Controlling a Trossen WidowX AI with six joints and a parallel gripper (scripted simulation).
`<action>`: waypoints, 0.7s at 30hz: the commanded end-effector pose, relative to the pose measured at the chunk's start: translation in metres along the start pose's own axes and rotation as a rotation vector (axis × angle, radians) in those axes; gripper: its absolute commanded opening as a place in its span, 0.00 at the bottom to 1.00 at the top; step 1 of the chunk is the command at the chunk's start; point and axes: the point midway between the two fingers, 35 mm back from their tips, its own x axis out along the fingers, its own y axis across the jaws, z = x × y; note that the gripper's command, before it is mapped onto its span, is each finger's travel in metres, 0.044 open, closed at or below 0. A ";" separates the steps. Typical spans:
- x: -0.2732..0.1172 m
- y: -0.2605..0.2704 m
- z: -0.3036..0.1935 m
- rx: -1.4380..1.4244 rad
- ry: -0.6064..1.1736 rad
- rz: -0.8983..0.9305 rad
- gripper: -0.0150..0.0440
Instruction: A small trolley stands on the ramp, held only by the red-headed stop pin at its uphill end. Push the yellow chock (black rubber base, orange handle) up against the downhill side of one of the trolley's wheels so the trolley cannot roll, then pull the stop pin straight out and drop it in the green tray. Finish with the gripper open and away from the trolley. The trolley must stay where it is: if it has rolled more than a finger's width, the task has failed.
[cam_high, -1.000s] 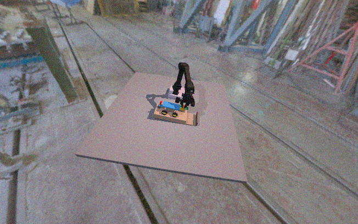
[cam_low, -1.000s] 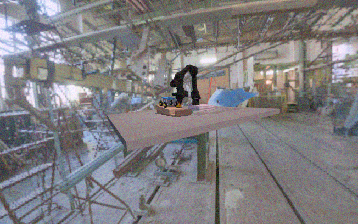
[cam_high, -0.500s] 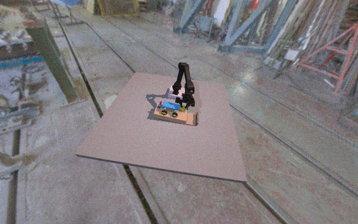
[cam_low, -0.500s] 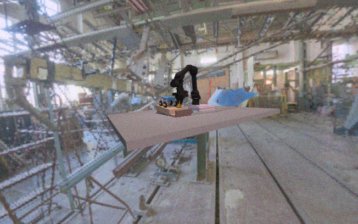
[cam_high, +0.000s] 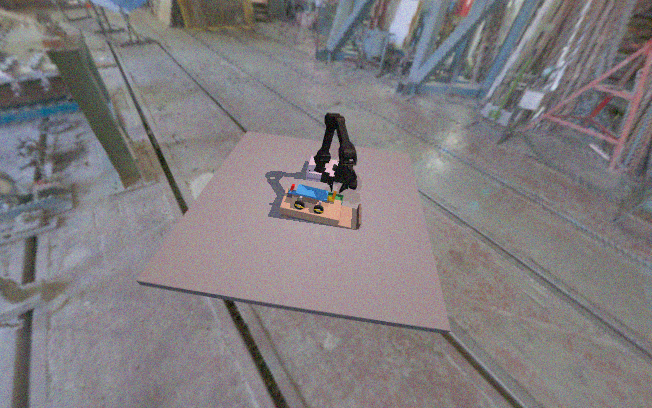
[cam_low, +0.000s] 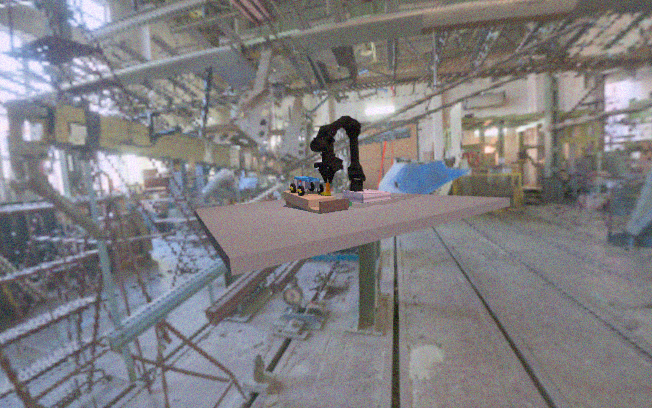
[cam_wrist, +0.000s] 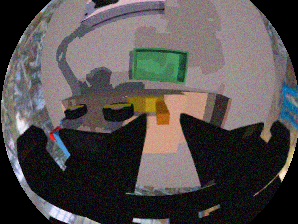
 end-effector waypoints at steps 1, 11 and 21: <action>-0.015 0.000 -0.001 0.004 0.012 0.000 0.58; -0.018 -0.001 -0.002 0.007 0.010 -0.007 0.71; -0.041 0.055 -0.043 0.545 0.113 -0.029 0.58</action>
